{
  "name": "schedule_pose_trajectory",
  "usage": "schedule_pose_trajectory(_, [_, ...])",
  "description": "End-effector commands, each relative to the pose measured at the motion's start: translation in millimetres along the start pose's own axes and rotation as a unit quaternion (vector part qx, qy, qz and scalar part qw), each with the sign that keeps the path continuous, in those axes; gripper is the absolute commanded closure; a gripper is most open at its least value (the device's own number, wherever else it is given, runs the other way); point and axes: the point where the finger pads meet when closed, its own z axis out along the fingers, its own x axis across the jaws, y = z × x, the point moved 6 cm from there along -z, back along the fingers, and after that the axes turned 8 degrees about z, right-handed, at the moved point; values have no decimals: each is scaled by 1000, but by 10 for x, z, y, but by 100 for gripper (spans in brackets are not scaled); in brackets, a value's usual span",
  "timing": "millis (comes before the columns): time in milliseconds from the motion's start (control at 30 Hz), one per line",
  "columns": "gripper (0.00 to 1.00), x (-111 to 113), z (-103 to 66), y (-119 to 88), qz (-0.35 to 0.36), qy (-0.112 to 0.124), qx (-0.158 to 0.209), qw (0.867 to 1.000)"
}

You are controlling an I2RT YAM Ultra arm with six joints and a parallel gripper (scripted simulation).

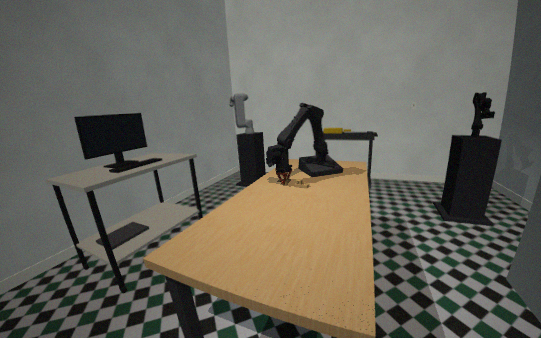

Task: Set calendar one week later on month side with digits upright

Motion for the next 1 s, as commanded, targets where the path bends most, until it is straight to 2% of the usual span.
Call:
schedule_pose_trajectory(0, [55, 15, -28, 10, 0, 4, -4, 1000])
schedule_pose_trajectory(700, [55, 15, -28, 10, 0, 4, -4, 1000])
schedule_pose_trajectory(733, [74, 15, -28, 10, 0, 4, -4, 1000])
schedule_pose_trajectory(967, [74, 15, -28, 10, 0, 4, -4, 1000])
